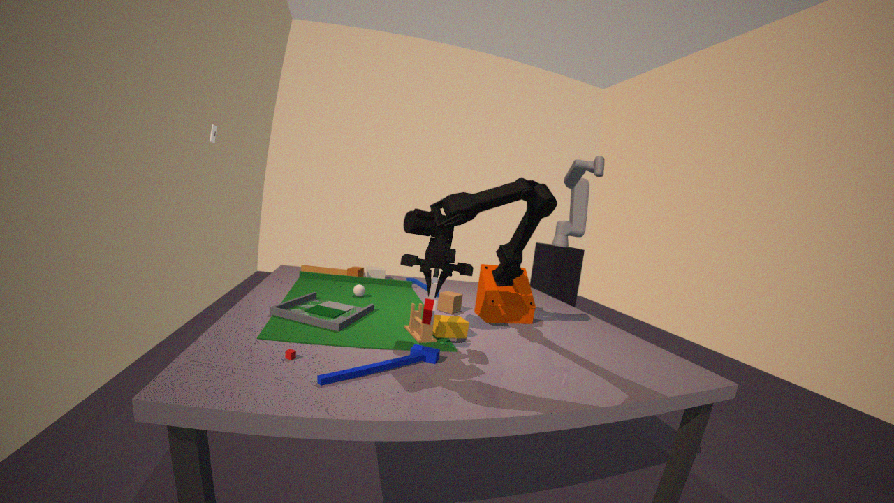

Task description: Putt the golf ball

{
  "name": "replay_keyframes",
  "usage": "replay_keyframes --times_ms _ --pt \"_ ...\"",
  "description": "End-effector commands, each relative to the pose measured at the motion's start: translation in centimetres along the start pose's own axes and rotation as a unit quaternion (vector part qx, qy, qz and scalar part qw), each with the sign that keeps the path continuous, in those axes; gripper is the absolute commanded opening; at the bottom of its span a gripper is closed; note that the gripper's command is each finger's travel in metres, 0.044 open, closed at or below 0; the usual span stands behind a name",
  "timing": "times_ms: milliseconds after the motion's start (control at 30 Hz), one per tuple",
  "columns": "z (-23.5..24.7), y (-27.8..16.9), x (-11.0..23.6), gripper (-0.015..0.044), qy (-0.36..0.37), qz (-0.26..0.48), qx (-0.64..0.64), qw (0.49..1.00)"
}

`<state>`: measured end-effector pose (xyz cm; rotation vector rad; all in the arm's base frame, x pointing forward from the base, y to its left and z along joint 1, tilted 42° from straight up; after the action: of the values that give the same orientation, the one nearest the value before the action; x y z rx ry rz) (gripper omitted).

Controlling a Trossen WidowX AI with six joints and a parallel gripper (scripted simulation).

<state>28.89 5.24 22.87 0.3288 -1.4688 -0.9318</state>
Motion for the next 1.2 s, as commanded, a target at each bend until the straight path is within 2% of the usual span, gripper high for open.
replay_keyframes --times_ms 0,467,1167 --pt "-1.5 -1.0 0.3 0.0 -0.013 0.005 -0.045 0.999" --pt "-7.9 -7.1 1.2 0.0 -0.033 0.034 -0.255 0.966" --pt "-13.5 -19.5 3.0 0.0 -0.054 0.035 -0.507 0.859"
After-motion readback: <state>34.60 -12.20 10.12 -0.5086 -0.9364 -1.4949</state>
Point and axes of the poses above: the point midway between the two fingers, 35 mm back from their tips, its own x axis back along the fingers, its own z axis across the jaws, y = z × x, the point moved 10 cm from there along x, back along the fingers, and after that the axes turned 2 degrees about -x, right-handed, at the moved point
